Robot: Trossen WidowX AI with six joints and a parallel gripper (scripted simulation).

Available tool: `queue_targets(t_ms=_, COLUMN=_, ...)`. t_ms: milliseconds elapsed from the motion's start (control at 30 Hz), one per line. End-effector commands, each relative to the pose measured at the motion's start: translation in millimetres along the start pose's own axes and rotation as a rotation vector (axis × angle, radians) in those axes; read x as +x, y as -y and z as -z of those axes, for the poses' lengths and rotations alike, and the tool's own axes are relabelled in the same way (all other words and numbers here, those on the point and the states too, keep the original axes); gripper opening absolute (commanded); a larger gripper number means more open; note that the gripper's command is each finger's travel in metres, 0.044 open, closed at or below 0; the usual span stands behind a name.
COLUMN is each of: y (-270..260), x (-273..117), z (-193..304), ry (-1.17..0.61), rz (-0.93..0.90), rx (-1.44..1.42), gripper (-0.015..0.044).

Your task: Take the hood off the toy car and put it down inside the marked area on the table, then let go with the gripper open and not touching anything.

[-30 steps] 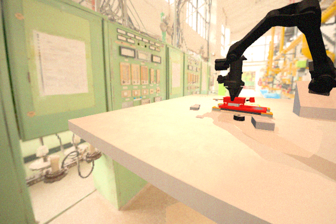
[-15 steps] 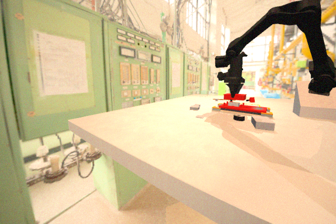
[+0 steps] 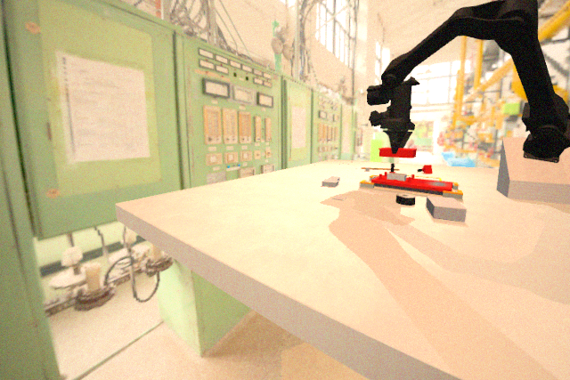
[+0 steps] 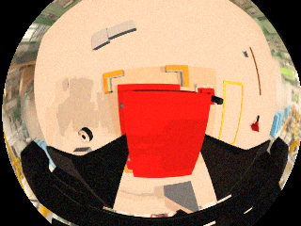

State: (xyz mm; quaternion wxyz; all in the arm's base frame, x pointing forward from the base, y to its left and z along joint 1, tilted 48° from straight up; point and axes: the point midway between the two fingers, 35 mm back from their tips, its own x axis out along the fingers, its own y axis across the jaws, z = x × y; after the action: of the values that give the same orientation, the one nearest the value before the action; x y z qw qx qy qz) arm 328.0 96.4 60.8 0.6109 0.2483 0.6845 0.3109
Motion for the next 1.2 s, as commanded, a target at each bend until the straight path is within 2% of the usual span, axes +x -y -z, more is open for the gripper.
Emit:
queue_targets(t_ms=0, y=26.8, x=-1.9, z=-4.8, ry=0.002, rz=0.011, rx=0.011, gripper=0.0)
queue_targets(t_ms=433, y=108.2, x=-7.0, z=-6.4, ry=0.003, rz=0.024, rx=0.009, gripper=0.0)
queue_targets(t_ms=900, y=192.3, x=-6.1, z=12.9, ry=-0.003, rz=0.011, rx=-0.002, gripper=0.0)
queue_targets(t_ms=1167, y=200.6, x=-4.6, z=15.8, ry=-0.004, rz=0.008, rx=-0.003, gripper=0.0)
